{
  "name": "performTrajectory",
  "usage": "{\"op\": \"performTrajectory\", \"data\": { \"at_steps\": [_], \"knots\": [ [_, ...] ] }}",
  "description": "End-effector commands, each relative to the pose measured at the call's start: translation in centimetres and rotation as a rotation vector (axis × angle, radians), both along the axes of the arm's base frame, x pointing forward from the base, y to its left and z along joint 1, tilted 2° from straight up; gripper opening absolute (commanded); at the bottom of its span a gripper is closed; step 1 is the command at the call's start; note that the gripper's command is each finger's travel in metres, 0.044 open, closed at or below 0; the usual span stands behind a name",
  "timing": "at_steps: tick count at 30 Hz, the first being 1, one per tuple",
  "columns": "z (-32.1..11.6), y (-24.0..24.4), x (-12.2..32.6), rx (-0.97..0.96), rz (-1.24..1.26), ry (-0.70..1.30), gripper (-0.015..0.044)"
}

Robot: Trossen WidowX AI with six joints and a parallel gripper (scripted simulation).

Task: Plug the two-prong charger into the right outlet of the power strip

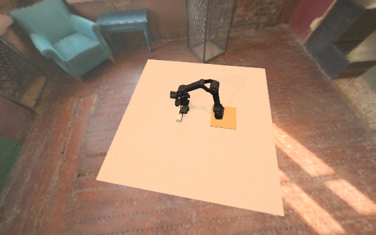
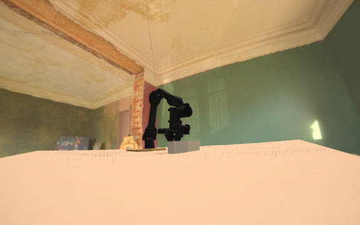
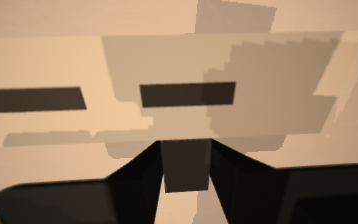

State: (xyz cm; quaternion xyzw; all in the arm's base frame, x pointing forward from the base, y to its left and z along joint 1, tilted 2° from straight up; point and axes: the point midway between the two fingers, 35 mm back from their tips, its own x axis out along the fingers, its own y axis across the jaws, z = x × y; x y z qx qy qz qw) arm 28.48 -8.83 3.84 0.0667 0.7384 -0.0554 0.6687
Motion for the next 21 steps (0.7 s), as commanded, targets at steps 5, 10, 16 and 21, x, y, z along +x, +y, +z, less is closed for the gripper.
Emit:
{"op": "performTrajectory", "data": {
  "at_steps": [5,10,16,21],
  "knots": [
    [-0.04,-0.26,0.94,-0.008,-0.003,-0.029,0.0],
    [-0.06,-0.25,0.88,-0.008,-0.003,-0.029,0.0],
    [-0.09,-0.24,0.8,-0.008,-0.003,-0.029,0.0],
    [-0.11,-0.23,0.74,-0.008,-0.003,-0.029,0.0]
  ]
}}
